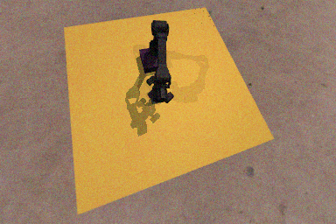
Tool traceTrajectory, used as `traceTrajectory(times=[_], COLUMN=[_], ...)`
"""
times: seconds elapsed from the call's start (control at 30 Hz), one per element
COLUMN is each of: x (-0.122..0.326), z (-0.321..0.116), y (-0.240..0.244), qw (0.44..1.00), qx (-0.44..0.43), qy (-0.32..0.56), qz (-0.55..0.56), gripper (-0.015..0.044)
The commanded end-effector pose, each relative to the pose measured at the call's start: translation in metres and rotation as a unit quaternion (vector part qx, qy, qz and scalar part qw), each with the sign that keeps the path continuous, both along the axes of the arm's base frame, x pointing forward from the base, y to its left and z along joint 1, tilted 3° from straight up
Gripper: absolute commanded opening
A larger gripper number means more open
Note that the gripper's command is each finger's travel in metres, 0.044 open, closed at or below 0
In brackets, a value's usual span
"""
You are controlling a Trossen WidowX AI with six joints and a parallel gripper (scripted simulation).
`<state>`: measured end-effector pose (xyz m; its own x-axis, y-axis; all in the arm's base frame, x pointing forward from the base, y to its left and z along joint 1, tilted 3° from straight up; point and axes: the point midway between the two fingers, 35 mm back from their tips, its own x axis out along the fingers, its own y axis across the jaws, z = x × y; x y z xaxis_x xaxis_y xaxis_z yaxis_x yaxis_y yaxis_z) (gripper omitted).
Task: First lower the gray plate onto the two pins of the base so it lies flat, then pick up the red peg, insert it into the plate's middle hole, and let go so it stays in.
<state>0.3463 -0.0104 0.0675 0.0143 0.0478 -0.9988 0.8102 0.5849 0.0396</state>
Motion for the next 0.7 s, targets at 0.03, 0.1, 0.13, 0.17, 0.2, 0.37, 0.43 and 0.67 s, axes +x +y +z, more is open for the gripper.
traceTrajectory(times=[0.03,0.1,0.13,0.17,0.2,0.37,0.43,0.67], x=[0.0000,0.0000,0.0000,0.0000,0.0000,0.0000,0.0000,0.0000], z=[0.0001,0.0001,0.0001,0.0001,0.0001,0.0001,0.0001,0.0038], y=[0.0000,0.0000,0.0000,0.0000,0.0000,0.0000,0.0000,-0.0003], qw=[1.000,1.000,1.000,1.000,1.000,1.000,1.000,1.000], qx=[0.000,0.000,0.000,0.000,0.000,0.000,0.000,0.001], qy=[0.000,0.000,0.000,0.000,0.000,0.000,0.000,-0.002], qz=[0.000,0.000,0.000,0.000,0.000,0.000,0.000,-0.001], gripper=[0.0026,0.0079,0.0105,0.0131,0.0150,0.0150,0.0150,0.0150])
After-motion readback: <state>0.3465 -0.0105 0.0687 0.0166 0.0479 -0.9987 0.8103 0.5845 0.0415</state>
